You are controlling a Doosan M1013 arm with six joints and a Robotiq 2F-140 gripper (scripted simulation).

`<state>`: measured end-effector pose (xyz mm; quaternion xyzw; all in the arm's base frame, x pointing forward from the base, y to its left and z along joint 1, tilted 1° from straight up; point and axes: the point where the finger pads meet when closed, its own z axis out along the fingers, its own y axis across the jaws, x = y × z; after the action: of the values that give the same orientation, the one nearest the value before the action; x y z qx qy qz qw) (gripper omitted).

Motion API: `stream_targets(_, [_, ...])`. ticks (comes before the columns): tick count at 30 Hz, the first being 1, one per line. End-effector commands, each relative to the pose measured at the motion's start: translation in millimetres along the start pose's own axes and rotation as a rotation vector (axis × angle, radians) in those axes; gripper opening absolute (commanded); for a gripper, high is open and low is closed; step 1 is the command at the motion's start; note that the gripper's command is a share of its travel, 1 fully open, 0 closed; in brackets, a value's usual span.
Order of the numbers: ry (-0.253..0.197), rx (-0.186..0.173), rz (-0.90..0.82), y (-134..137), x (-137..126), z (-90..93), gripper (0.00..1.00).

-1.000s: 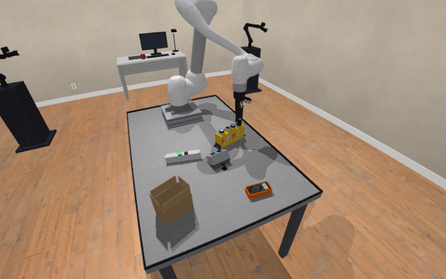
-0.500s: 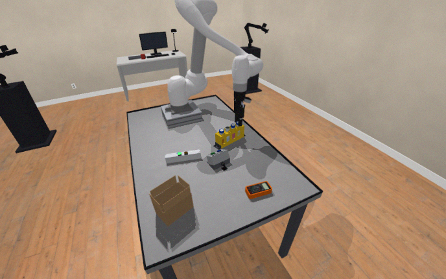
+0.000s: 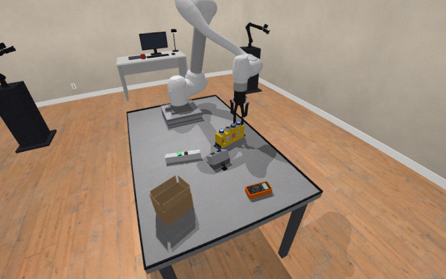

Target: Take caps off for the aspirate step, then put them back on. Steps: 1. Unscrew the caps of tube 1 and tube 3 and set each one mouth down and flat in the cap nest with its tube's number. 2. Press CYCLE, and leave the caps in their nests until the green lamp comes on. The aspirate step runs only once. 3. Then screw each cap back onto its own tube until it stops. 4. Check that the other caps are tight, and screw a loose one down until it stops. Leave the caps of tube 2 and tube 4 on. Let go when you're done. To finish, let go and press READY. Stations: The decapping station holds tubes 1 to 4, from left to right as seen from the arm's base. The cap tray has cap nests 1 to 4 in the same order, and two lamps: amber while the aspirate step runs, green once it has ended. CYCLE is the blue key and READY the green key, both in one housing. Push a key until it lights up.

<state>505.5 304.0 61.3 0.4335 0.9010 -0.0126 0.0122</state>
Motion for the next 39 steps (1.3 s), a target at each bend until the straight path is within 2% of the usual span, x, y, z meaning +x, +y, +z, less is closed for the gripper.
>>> stream_targets(1, [0.033,-0.003,-0.086,0.4,-0.4,-0.6,0.41])
stream_targets(4, [0.033,-0.003,-0.086,0.4,-0.4,-0.6,0.41])
stream_targets(5, [0.033,-0.003,-0.086,0.4,-0.4,-0.6,0.30])
stream_targets(19, [0.033,-0.004,-0.086,0.4,-0.4,-0.6,0.30])
stream_targets(33, [0.033,0.008,0.614,0.4,-0.4,-0.5,0.30])
stream_targets(35, [0.033,0.008,0.614,0.4,-0.4,-0.5,0.30])
stream_targets(39, [0.032,0.012,0.814,0.4,-0.4,-0.5,0.30])
